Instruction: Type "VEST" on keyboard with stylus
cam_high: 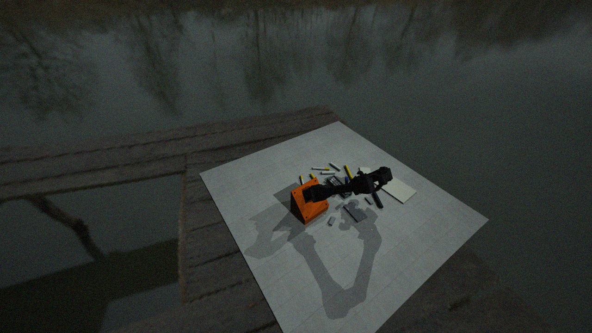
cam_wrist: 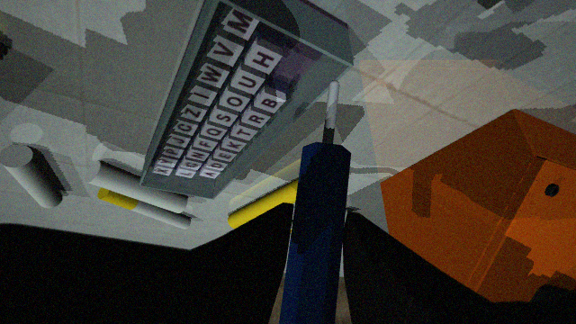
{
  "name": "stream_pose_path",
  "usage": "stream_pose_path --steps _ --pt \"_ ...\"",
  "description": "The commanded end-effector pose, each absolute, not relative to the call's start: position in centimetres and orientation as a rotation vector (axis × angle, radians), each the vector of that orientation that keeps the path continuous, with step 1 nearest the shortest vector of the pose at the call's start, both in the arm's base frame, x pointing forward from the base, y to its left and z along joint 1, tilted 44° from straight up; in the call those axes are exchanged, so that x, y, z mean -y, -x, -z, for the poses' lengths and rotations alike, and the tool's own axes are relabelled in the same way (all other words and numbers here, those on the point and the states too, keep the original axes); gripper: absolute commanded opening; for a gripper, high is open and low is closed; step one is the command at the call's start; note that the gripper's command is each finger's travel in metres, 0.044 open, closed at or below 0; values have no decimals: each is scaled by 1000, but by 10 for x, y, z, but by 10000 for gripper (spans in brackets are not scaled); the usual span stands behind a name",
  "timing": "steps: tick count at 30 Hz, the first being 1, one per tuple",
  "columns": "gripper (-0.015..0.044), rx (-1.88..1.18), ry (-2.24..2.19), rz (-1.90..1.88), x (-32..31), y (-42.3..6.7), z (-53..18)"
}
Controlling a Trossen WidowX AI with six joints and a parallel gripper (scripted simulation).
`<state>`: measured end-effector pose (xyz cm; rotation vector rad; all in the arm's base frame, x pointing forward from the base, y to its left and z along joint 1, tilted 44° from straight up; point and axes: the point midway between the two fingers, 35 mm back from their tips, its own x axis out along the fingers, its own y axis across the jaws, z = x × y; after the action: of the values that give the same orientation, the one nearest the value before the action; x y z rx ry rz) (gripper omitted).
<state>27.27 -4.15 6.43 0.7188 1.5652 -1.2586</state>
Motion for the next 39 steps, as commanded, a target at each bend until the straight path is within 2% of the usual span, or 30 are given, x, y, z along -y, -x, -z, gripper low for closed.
stream_pose_path --steps 1,10,23,39 --pt "0 -1645 -776 1187 34 -283 -68" --pt "0 -1775 -902 1022 20 -305 -78" --pt "0 -1777 -903 1020 44 -308 -53" --pt "0 -1777 -903 1020 44 -308 -53"
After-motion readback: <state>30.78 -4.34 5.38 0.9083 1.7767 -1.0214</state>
